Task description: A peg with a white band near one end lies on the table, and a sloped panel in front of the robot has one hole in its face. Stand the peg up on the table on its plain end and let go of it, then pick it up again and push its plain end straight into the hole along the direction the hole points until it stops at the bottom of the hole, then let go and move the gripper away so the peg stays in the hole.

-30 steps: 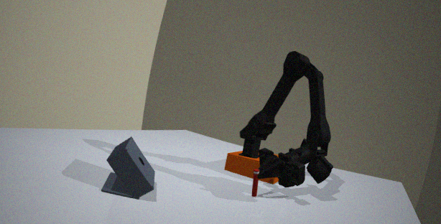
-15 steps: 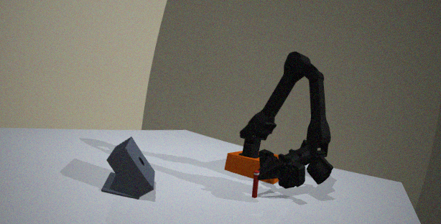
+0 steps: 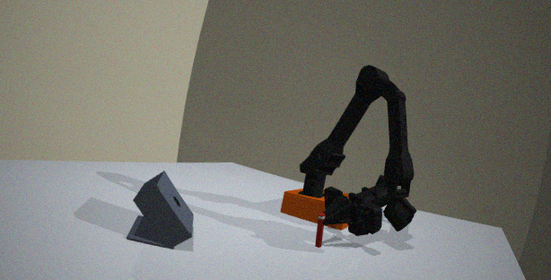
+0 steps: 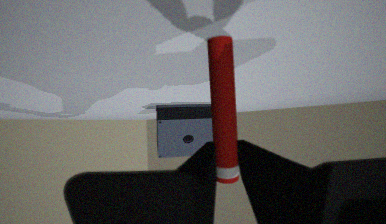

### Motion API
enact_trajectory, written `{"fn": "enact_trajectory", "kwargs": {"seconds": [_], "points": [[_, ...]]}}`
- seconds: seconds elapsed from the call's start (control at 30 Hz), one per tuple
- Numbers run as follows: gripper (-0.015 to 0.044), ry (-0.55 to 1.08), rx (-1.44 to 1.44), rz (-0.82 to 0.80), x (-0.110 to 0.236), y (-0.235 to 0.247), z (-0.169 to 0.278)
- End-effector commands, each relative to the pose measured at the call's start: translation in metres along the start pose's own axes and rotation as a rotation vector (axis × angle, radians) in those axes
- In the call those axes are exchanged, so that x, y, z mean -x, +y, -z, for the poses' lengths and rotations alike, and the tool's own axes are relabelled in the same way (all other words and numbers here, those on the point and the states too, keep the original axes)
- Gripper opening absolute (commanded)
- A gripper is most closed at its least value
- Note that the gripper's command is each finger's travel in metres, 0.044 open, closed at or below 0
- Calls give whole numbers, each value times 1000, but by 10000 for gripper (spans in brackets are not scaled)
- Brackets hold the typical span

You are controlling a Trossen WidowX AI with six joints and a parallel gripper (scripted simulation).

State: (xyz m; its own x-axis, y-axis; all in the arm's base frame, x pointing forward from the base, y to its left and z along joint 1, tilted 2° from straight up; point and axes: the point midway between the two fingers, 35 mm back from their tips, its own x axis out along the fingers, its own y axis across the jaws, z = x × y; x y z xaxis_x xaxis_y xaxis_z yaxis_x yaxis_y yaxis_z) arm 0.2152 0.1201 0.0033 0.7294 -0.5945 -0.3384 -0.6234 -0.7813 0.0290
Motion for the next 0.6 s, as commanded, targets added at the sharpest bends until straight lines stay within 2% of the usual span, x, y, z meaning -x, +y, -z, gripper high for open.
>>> {"fn": "enact_trajectory", "kwargs": {"seconds": [0.0,0.57], "points": [[49,-1,0,0,1,0,-1],[49,15,14,10,4,0,-3]]}}
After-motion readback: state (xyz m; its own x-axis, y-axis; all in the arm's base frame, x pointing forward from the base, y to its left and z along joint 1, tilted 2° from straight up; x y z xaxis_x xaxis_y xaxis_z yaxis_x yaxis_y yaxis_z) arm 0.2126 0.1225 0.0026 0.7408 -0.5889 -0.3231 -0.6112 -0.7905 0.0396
